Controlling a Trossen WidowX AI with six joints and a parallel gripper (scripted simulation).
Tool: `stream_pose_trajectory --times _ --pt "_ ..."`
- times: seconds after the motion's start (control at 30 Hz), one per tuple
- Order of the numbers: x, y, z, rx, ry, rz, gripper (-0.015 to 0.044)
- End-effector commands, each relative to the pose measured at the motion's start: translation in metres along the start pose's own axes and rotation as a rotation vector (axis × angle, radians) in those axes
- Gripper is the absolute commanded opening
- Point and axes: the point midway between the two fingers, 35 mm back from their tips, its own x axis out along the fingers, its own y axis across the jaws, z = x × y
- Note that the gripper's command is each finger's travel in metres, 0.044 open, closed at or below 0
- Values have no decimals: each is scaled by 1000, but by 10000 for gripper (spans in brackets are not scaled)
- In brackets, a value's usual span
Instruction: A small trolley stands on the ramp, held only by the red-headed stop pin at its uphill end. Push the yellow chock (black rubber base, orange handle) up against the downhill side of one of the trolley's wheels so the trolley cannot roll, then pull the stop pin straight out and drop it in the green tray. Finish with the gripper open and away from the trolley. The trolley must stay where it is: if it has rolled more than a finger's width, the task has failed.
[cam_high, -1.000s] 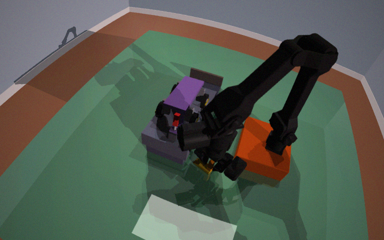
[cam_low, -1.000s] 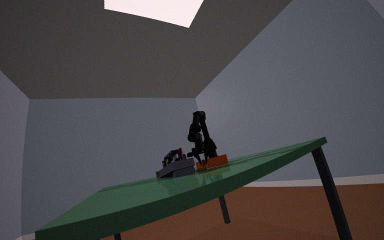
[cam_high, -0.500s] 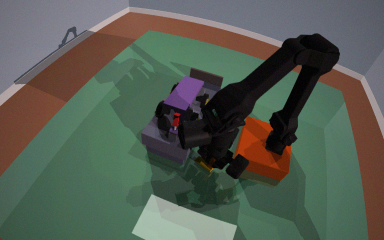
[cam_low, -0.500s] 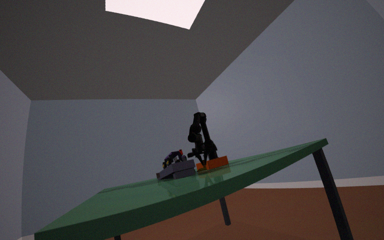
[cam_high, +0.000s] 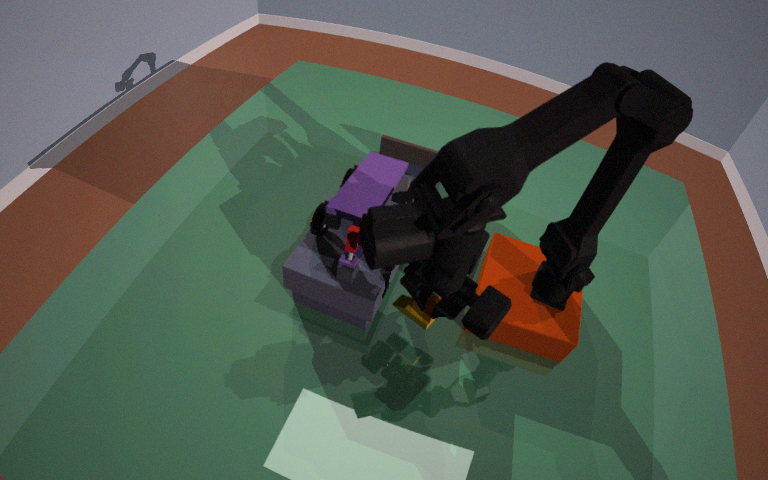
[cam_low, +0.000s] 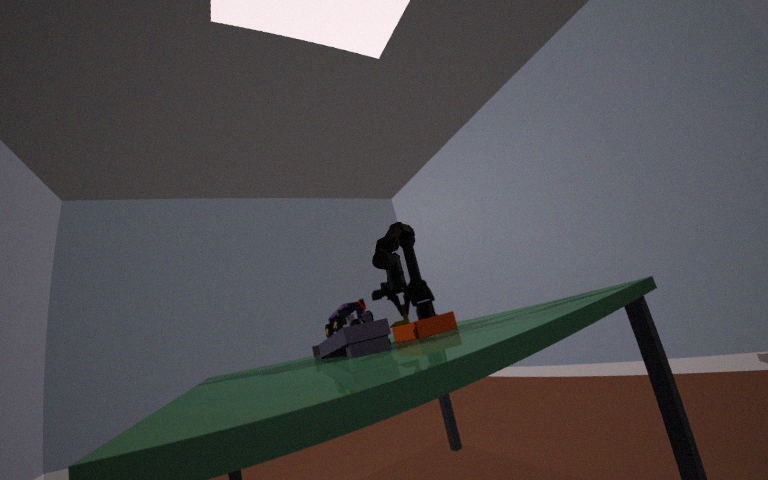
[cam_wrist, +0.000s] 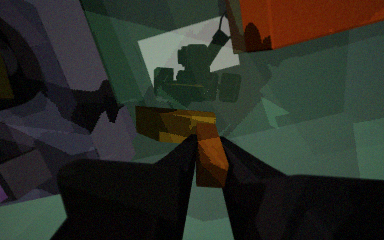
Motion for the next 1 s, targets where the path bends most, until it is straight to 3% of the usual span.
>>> stream_pose_trajectory --times 0.0,0.73,0.97 --pt "-14 0 -1 2 6 1 0" --pt "-84 1 -3 2 6 1 0" --pt "-86 1 -4 -4 6 1 0"
